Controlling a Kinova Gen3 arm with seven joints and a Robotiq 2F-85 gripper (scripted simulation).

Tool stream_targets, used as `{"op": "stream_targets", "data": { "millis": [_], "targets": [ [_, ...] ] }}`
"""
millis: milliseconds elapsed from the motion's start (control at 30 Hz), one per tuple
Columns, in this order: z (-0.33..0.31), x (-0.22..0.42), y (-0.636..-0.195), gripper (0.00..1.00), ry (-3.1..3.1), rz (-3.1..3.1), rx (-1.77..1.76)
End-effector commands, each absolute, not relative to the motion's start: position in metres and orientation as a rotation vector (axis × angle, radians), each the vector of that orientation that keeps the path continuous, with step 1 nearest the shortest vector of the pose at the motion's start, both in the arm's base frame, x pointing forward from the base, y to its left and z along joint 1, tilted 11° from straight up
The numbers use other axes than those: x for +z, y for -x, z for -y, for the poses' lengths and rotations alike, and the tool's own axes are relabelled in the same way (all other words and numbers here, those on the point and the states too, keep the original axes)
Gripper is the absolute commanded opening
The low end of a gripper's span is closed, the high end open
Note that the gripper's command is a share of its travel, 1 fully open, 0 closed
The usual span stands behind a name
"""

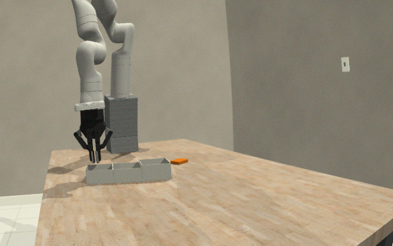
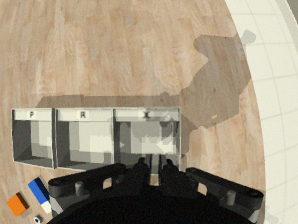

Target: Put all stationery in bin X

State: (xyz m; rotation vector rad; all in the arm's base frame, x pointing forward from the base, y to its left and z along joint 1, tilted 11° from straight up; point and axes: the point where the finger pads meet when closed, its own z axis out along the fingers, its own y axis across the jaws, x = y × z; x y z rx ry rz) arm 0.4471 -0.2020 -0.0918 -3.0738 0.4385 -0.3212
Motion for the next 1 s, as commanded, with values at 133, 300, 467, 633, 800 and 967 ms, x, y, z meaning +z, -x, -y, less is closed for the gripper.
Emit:
{"op": "stream_targets", "data": {
  "millis": [133,300,467,633,800,967],
  "targets": [
    [0.197,-0.113,-0.450,0.09,3.072,-0.427,-0.311],
    [0.197,-0.121,-0.452,0.09,3.072,-0.427,-0.311],
    [0.197,-0.121,-0.452,0.09,3.072,-0.427,-0.311],
    [0.197,-0.121,-0.452,0.09,3.072,-0.427,-0.311],
    [0.197,-0.121,-0.452,0.09,3.072,-0.427,-0.311],
    [0.197,-0.121,-0.452,0.09,3.072,-0.428,-0.311]
  ]
}}
